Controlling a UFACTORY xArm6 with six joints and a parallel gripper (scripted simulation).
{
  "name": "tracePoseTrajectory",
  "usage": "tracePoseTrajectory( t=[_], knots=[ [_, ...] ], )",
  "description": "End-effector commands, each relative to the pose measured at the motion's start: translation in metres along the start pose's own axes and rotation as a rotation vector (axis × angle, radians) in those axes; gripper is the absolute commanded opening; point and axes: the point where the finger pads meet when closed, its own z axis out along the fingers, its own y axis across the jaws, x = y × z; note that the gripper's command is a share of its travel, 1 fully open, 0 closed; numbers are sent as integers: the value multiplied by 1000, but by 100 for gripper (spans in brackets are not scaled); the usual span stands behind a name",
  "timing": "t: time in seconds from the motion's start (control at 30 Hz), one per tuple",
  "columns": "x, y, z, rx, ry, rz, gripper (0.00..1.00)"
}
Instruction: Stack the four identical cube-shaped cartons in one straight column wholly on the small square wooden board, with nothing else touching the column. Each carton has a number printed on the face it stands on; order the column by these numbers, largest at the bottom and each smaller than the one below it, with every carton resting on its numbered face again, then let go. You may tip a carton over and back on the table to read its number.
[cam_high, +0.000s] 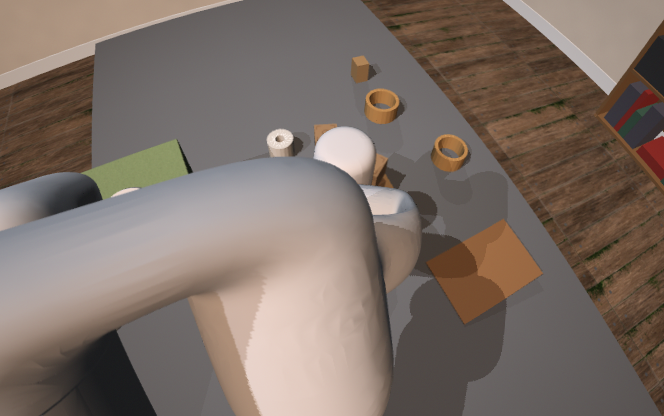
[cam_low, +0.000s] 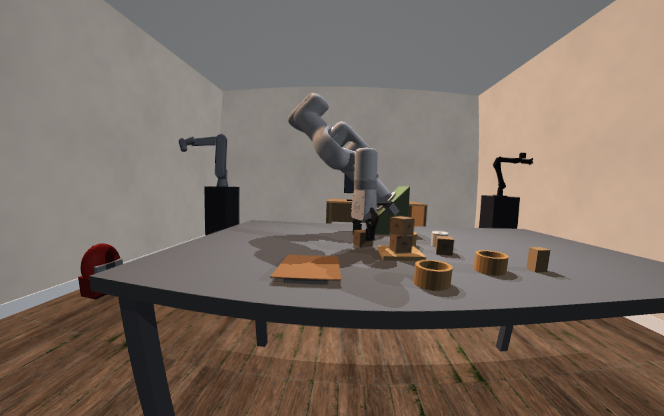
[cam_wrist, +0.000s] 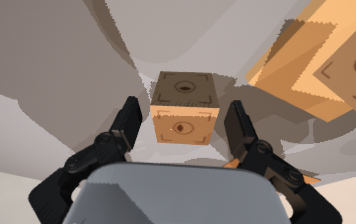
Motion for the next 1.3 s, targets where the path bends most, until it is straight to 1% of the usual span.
tracePoseTrajectory(
  t=[0.0, 0.87, 0.9, 1.27],
  knots=[
    [0, 1, 0, -2, 0, 1, 100],
    [0, 1, 1, -2, 0, 0, 100],
    [0, 1, 1, -2, 0, 0, 0],
    [0, 1, 1, -2, 0, 0, 0]
  ],
)
